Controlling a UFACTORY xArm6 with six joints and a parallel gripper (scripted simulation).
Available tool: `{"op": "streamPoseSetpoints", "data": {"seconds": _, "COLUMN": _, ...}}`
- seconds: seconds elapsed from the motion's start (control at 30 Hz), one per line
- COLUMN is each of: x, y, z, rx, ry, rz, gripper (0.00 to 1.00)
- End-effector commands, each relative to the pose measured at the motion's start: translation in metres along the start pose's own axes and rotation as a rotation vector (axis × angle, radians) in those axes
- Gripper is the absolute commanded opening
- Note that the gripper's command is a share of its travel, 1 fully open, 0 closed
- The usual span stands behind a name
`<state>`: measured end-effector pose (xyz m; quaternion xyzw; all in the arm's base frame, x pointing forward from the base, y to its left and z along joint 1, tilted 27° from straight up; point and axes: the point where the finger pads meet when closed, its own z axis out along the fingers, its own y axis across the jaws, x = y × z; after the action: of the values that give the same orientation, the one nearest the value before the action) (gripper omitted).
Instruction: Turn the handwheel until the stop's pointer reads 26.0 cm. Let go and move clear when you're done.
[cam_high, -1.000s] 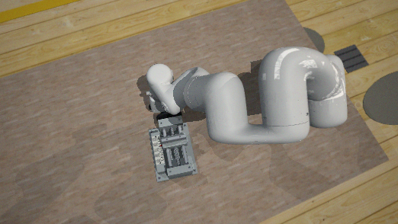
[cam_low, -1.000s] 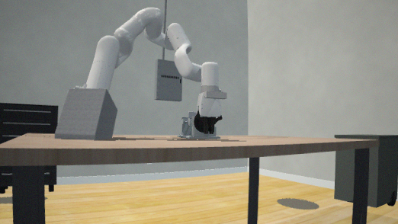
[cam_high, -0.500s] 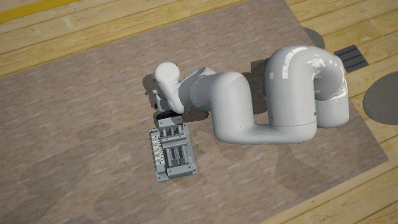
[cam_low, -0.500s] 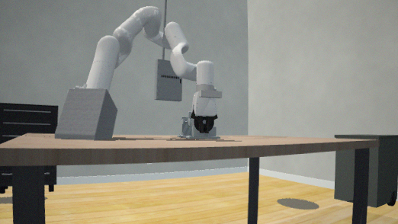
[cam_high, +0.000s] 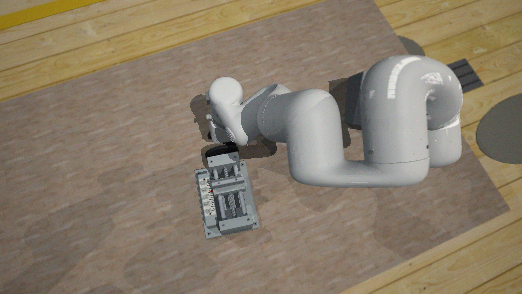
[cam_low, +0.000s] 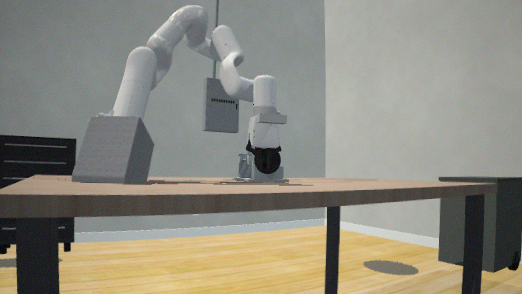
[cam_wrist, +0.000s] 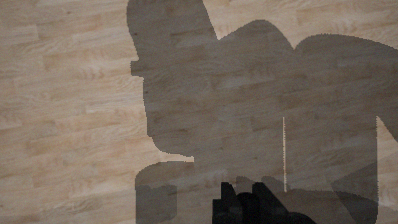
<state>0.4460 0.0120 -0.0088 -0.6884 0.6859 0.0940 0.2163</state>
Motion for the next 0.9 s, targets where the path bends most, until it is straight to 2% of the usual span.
{"op": "streamPoseSetpoints", "data": {"seconds": 0.0, "x": 0.0, "y": 0.003, "z": -0.006, "rx": 0.001, "ry": 0.0, "rz": 0.0, "gripper": 0.06}}
{"op": "streamPoseSetpoints", "data": {"seconds": 0.87, "x": 0.0, "y": 0.001, "z": -0.03, "rx": 0.001, "ry": 0.0, "rz": 0.0, "gripper": 0.06}}
